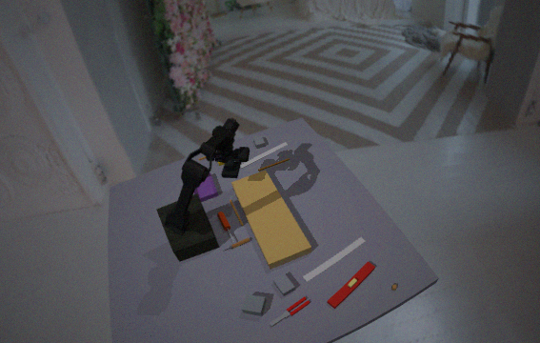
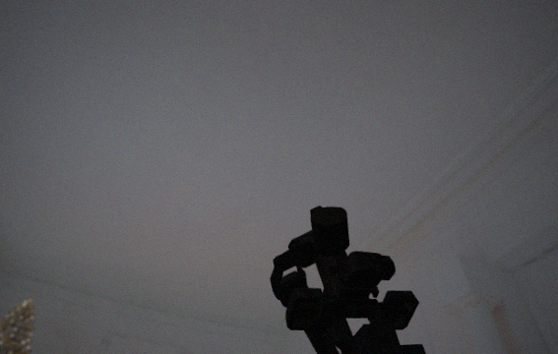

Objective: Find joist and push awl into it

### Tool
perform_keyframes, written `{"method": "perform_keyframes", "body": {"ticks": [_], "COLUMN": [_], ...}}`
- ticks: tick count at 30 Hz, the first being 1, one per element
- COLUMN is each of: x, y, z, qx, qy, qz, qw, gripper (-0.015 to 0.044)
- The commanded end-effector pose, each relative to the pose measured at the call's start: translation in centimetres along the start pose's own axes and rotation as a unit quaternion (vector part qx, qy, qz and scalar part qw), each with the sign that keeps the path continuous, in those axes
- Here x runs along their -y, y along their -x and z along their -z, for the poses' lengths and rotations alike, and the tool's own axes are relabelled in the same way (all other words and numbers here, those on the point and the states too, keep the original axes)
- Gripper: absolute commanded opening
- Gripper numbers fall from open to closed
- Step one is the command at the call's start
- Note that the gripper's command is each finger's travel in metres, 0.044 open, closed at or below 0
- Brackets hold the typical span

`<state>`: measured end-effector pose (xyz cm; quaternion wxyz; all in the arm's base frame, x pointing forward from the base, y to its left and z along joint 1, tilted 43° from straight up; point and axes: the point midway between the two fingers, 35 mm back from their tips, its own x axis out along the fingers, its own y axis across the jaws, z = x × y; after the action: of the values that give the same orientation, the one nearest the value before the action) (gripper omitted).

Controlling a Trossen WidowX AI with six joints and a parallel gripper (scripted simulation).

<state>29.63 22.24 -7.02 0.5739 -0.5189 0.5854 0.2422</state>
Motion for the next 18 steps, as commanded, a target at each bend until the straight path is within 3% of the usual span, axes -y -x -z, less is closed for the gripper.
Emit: {"method": "perform_keyframes", "body": {"ticks": [1,18], "x": [-4.0,-18.1], "y": [-1.2,-6.1], "z": [-1.1,-0.2], "qx": [-0.005,-0.052], "qy": [0.052,0.224], "qz": [-0.016,-0.055], "qw": [0.999,0.972], "gripper": [0.0000,0.0000]}}
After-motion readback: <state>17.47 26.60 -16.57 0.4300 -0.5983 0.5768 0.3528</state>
